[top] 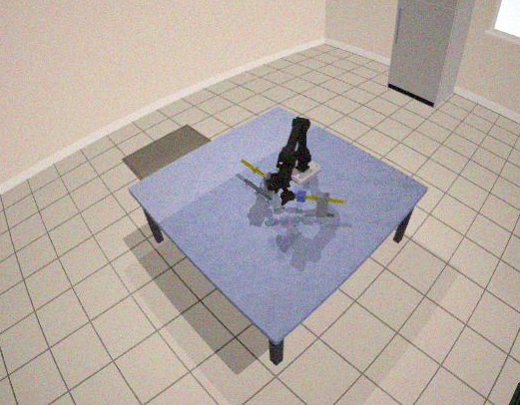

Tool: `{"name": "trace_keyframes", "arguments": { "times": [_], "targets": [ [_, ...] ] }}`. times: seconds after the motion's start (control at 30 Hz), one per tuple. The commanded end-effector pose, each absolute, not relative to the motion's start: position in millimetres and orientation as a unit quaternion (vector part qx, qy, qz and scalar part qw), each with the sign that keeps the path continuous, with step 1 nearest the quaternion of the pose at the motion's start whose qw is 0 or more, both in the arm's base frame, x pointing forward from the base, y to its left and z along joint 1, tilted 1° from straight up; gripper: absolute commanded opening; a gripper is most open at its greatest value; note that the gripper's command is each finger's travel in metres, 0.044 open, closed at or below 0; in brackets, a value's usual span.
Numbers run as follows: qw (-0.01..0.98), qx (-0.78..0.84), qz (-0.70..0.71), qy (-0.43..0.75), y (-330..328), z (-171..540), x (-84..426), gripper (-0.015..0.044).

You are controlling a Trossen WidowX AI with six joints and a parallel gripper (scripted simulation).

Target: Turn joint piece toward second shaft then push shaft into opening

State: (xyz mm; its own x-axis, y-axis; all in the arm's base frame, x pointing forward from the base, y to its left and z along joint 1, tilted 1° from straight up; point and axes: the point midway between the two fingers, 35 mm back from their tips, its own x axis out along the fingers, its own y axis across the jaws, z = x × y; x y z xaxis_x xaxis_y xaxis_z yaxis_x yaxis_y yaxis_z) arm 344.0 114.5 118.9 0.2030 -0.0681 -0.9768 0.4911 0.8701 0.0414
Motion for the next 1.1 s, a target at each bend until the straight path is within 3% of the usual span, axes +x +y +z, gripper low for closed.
{"name": "trace_keyframes", "arguments": {
  "times": [0.0,0.9,1.07],
  "targets": [
    [0.756,0.177,-0.188,0.602,122.6,118.4,325.1,0.044],
    [0.756,0.177,-0.188,0.602,125.7,88.6,320.2,0.044],
    [0.756,0.177,-0.188,0.602,125.7,88.6,320.2,0.0309]
  ]
}}
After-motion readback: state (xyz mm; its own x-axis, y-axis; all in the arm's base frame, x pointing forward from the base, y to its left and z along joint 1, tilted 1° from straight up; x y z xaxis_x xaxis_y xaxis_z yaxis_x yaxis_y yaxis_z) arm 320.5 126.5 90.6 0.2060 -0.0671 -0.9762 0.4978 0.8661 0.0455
